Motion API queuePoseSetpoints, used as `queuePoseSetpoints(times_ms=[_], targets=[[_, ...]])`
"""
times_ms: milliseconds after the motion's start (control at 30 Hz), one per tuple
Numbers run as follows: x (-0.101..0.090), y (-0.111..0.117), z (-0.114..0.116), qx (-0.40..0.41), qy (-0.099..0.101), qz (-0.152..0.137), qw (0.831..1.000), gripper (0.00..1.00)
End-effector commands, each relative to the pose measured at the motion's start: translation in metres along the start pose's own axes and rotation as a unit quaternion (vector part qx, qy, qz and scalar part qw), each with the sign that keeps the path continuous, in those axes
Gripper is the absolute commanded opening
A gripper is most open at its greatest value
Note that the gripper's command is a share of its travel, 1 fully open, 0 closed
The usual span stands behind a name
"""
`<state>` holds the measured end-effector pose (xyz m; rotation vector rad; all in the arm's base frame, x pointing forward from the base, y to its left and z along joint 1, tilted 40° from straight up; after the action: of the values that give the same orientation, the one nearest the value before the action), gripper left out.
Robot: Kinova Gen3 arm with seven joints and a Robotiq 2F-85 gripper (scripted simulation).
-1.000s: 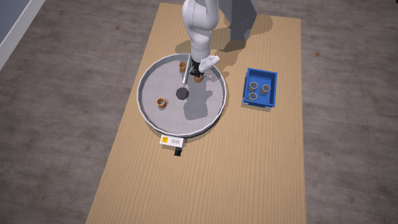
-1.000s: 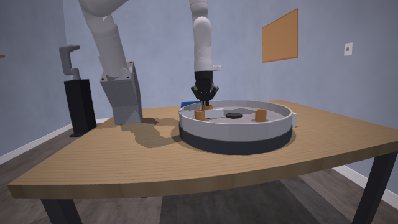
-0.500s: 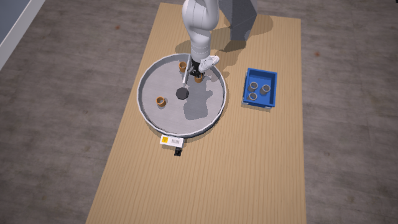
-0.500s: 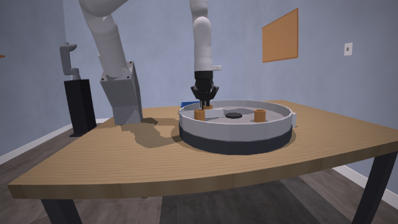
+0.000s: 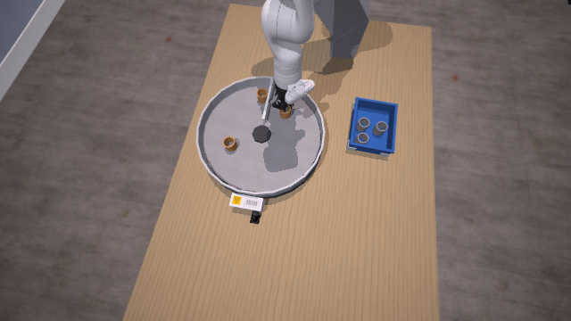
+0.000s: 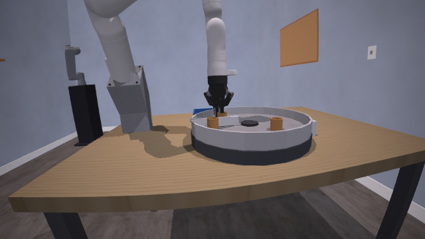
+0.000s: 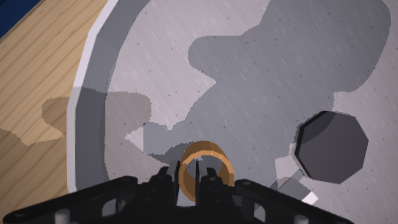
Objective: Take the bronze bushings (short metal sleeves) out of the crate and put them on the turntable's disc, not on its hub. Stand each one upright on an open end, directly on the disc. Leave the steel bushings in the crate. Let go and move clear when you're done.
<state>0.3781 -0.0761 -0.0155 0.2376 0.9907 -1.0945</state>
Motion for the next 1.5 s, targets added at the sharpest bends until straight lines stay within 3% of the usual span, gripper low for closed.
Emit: queuePoseSetpoints(times_ms=[0, 500, 967, 1467], targets=[[0.000, 0.000, 0.000, 0.000, 0.000, 0.001, 1.000, 0.13], [-0.002, 0.000, 0.000, 0.000, 0.000, 0.001, 1.000, 0.13], [-0.045, 0.000, 0.000, 0.000, 0.000, 0.001, 1.000, 0.13], [-0.046, 0.000, 0.000, 0.000, 0.000, 0.001, 1.000, 0.13]])
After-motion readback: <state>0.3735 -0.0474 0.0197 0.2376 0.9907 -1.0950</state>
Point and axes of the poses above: the point where the finger pads meet when closed, its own x axis out along the fingers, its own z axis across the jaws, y = z × x, the point moved 7 cm from there along -x, back along the fingers, and after that the axes turned 13 degrees about x, right-handed, at the moved point
